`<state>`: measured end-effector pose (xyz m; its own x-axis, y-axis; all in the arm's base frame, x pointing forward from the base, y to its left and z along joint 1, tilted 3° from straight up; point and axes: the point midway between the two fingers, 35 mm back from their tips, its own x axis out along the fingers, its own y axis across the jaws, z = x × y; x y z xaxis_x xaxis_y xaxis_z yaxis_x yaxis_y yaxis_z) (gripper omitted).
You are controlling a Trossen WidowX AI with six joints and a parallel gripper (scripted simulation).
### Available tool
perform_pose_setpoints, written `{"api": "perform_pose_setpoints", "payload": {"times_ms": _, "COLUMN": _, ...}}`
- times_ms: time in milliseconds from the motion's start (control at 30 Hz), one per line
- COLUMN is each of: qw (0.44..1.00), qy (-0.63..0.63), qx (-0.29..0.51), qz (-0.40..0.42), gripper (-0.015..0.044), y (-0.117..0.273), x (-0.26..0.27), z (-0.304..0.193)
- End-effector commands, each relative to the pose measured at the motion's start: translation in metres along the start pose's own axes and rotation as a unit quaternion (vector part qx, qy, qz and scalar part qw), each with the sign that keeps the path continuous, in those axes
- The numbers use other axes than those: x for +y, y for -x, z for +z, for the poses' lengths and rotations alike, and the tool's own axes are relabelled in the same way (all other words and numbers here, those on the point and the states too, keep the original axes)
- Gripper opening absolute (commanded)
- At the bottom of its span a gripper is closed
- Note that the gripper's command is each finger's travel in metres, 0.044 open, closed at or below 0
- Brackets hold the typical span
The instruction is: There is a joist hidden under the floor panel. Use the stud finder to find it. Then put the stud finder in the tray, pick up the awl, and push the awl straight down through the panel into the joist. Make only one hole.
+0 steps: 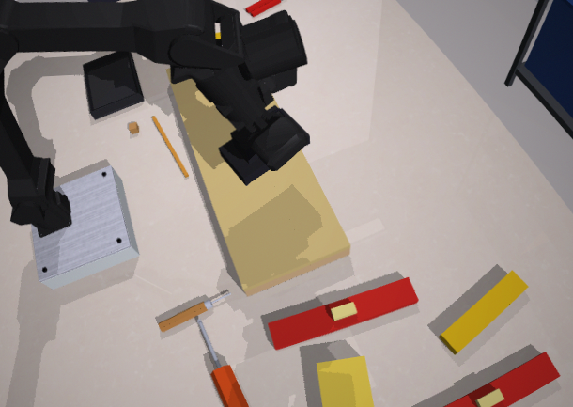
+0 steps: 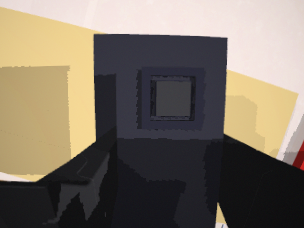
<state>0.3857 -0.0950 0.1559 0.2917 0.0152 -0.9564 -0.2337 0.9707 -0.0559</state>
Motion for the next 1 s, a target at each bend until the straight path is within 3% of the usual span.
{"api": "perform_pose_setpoints", "payload": {"times_ms": 0, "qw": 1.0, "qy": 0.023, "qx": -0.005, "qz": 0.007, "gripper": 0.0, "y": -0.001, "x": 0.021, "z": 0.009}}
{"api": "perform_pose_setpoints", "payload": {"times_ms": 967, "qw": 0.964, "qy": 0.253, "qx": -0.008, "qz": 0.083, "gripper": 0.0, "y": -0.017, "x": 0.217, "z": 0.027}}
